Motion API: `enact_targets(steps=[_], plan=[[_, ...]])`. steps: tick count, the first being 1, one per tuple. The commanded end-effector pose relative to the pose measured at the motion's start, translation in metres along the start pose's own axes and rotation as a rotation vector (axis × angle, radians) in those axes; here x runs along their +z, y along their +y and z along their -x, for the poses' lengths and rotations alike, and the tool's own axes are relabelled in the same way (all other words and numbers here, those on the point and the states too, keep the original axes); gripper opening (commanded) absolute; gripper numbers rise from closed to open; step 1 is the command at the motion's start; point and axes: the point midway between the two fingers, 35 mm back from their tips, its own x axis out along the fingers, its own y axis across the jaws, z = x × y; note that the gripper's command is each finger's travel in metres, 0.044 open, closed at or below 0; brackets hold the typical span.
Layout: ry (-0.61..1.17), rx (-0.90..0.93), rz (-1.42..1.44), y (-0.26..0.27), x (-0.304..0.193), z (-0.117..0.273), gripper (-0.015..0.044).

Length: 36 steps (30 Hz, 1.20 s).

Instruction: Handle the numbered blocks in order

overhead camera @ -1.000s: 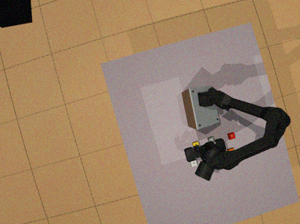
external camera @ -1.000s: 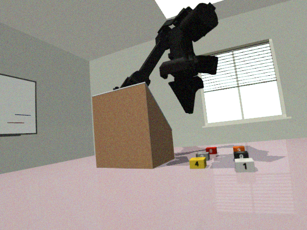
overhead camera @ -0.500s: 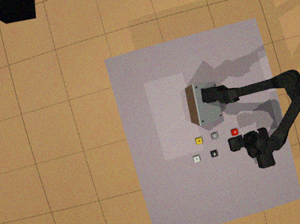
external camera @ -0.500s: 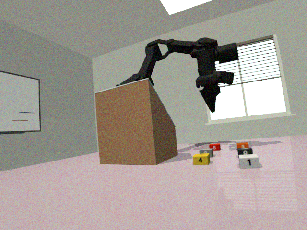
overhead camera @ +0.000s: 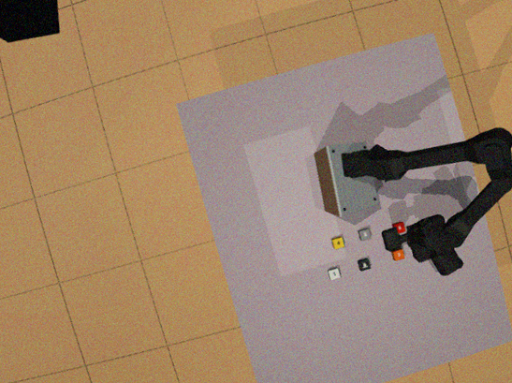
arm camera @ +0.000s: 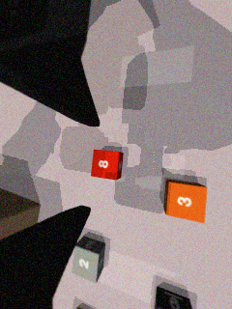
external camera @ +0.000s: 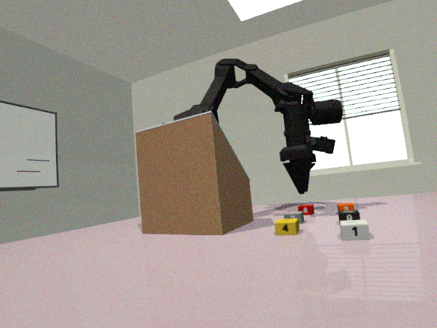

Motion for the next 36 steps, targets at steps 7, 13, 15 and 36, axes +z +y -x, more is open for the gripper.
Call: enact_targets(steps=[7,13,15,36], plan=[[-0.017,-0.001,-0.003,0.0,0.003,-0.014,0.04],[-0.017,-0.001,-0.003,0.0,0.003,-0.024,0.04],[-0.017,-0.001,-0.003,0.0,0.003,-0.027,0.04],[-0.017,0.0,-0.003,0.0,0.003,-0.041,0.012]])
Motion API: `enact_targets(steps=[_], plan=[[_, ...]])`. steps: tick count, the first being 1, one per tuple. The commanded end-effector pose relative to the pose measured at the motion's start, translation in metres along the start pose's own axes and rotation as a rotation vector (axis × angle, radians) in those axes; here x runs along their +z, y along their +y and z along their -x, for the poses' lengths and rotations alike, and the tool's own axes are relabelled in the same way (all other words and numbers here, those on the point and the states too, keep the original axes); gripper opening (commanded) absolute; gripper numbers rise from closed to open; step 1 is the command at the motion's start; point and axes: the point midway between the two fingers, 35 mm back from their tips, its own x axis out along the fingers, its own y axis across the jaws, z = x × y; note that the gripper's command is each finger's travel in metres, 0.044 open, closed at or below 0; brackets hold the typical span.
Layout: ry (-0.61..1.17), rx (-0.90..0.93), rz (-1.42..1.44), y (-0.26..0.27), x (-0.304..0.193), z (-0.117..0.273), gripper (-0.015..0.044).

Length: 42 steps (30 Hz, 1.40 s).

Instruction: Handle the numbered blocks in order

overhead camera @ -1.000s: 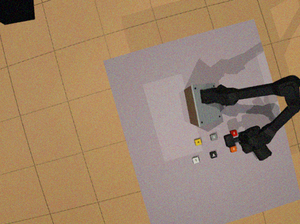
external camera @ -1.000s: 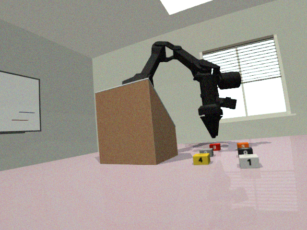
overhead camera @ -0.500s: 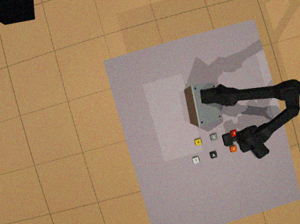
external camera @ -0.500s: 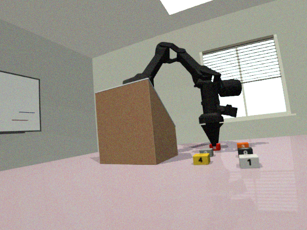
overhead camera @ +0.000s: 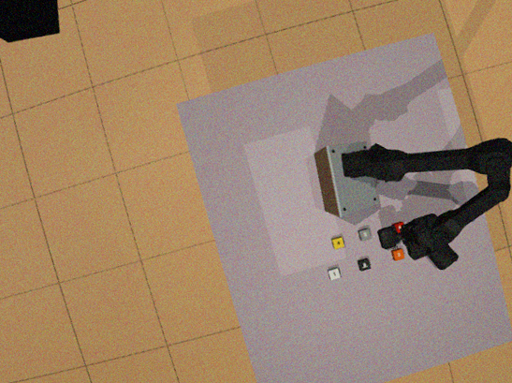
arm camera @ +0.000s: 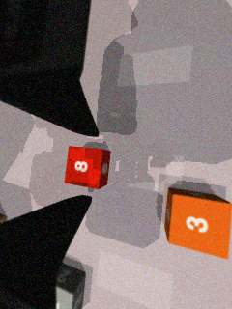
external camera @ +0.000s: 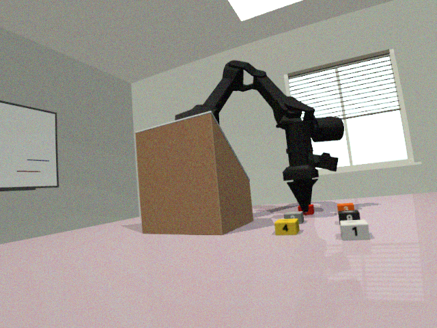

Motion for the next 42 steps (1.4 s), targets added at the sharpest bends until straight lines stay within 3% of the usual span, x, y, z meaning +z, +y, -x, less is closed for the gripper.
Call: enact_targets(steps=[1,42], plan=[[-0.005,-0.004,-0.004,-0.001,0.001,0.0,0.012],[-0.005,-0.005,-0.001,-0.001,0.001,0.013,0.012]])
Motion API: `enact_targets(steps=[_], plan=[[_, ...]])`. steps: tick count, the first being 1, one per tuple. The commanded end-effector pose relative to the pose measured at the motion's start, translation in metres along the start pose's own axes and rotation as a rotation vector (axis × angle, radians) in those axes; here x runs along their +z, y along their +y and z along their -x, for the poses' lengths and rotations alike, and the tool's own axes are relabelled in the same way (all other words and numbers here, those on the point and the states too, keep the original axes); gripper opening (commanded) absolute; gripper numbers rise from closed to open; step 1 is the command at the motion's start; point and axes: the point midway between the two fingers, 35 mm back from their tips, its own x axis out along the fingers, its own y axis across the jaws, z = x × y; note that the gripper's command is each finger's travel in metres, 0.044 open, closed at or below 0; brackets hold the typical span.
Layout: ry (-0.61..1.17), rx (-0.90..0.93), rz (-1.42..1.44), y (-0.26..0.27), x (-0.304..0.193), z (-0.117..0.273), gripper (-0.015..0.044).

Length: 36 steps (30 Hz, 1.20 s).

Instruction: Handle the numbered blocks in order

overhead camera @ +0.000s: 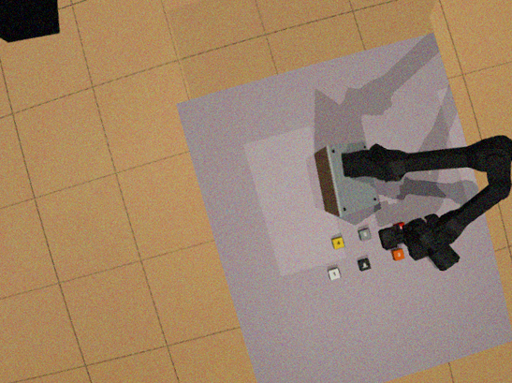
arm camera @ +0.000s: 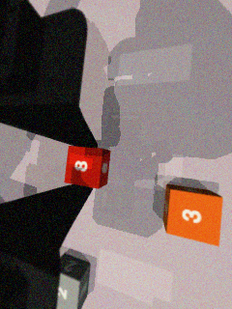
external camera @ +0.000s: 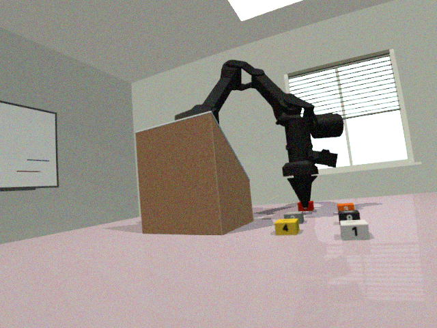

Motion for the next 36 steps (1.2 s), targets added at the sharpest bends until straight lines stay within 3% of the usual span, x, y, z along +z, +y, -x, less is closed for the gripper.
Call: enact_targets(steps=[1,36], plan=[[-0.002,0.004,-0.001,0.0,0.001,0.006,0.012],[-0.002,0.004,-0.002,0.0,0.001,-0.009,0.012]])
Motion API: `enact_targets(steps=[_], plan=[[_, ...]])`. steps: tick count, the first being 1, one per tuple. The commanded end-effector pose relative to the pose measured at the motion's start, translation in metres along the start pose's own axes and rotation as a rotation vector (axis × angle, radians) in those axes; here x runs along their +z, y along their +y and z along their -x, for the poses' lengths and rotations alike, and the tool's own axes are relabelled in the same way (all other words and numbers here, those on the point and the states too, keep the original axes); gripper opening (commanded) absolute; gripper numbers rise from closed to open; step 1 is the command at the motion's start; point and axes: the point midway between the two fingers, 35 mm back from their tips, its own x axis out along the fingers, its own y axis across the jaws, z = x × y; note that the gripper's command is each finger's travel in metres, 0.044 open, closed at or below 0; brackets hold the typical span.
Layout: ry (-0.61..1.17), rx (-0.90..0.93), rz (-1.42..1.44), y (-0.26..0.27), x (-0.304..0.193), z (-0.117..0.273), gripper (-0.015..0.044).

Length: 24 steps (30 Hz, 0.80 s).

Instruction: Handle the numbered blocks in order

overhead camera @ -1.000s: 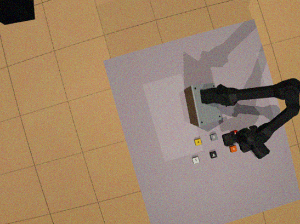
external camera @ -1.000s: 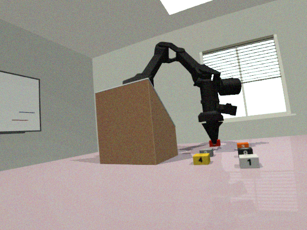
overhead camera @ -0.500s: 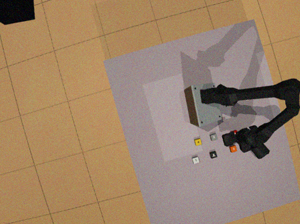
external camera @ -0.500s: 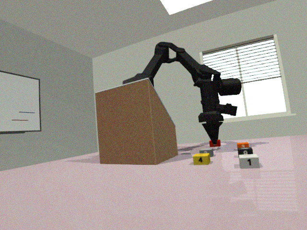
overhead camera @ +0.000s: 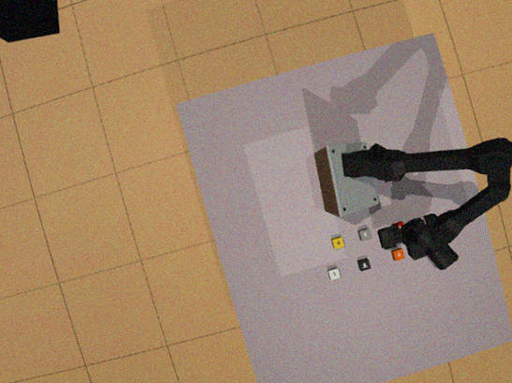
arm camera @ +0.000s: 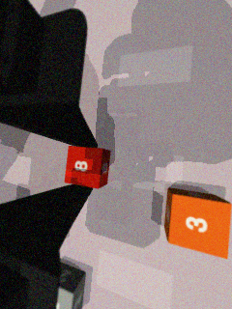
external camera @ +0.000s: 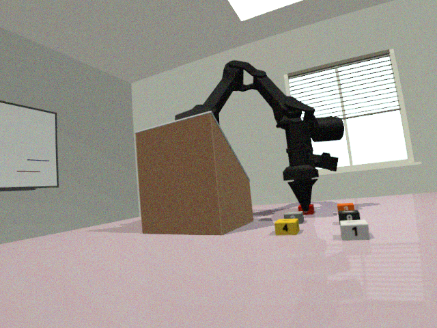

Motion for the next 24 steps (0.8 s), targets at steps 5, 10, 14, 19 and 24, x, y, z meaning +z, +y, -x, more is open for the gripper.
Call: enact_targets(steps=[5,10,14,19,24], plan=[[-0.004,-0.004,-0.004,-0.001,0.001,0.0,0.0173],[-0.004,-0.004,-0.004,-0.001,0.001,0.0,0.0304],[-0.004,-0.004,-0.004,-0.001,0.001,0.0,0.04],[-0.004,-0.006,-0.003,-0.001,0.001,0.024,0.04],[-0.005,-0.005,-0.003,-0.001,0.001,0.036,0.04]])
